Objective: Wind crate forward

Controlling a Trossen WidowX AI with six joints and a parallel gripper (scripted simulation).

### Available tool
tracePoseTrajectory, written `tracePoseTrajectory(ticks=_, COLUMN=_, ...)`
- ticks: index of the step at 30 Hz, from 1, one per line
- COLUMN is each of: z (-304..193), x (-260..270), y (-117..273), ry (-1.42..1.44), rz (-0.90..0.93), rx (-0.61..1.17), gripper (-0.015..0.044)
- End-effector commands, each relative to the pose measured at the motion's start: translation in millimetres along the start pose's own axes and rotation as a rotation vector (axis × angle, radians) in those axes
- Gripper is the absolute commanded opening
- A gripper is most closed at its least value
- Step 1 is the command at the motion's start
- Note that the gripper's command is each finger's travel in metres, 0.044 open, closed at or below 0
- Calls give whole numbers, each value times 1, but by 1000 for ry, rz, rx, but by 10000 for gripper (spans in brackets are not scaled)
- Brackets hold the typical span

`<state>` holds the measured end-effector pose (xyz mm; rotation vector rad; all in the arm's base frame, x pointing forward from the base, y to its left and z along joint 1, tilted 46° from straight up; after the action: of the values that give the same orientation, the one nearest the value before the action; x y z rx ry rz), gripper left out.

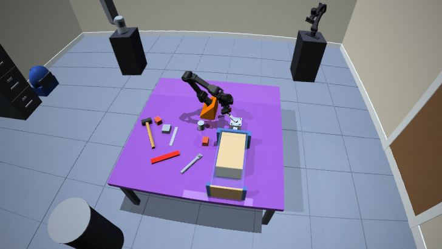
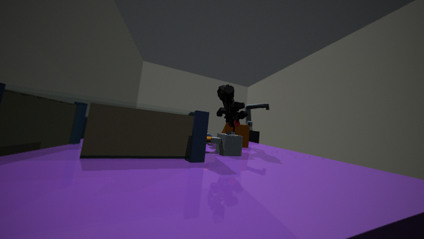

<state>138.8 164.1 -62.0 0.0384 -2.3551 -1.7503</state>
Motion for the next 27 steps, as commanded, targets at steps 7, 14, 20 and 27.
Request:
tracePoseTrajectory(ticks=7, z=-23, x=-18, y=5, ry=-18, rz=-26, rx=44, gripper=0)
tracePoseTrajectory(ticks=14, z=-30, x=-28, y=8, ry=-19, rz=-27, rx=45, gripper=0)
tracePoseTrajectory(ticks=20, z=-20, x=-19, y=8, ry=3, rz=6, rx=6, gripper=26)
tracePoseTrajectory(ticks=27, z=-20, x=-19, y=8, ry=3, rz=6, rx=6, gripper=210)
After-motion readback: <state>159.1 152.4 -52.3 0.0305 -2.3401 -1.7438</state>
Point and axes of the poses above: the point midway between the two fingers, 35 mm back from their tips, its own y axis back along the fingers, its own x axis across the jaws, z = x × y, the point moved 2 cm from there along y, back along the fingers, and after that the axes turned 13 degrees about y, right-handed, at the moved point
